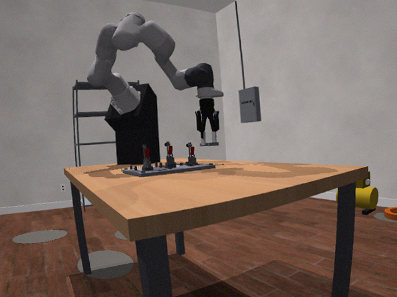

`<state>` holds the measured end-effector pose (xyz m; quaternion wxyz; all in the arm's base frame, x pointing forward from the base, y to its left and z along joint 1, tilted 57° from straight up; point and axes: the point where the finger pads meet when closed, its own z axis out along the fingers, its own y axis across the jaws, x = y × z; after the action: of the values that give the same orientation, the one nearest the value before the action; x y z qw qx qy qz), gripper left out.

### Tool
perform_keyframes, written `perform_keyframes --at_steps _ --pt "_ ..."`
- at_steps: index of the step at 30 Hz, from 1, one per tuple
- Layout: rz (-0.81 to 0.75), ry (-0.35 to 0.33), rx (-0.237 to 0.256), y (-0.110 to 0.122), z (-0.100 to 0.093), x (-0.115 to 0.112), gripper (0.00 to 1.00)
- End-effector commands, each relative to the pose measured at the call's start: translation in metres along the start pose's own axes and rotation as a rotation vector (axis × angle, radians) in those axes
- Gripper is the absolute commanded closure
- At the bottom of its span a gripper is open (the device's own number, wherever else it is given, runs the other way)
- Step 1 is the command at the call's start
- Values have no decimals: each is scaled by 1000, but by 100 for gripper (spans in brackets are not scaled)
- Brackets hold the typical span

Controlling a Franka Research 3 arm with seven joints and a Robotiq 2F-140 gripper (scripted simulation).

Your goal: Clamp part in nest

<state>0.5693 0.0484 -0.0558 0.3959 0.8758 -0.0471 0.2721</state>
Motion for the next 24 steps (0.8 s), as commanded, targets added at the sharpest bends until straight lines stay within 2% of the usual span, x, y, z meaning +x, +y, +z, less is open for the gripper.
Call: perform_keyframes --at_steps 1,24 --pt "3 1 5 -2 0 -1 100" --pt "10 1 5 -2 0 -1 100"
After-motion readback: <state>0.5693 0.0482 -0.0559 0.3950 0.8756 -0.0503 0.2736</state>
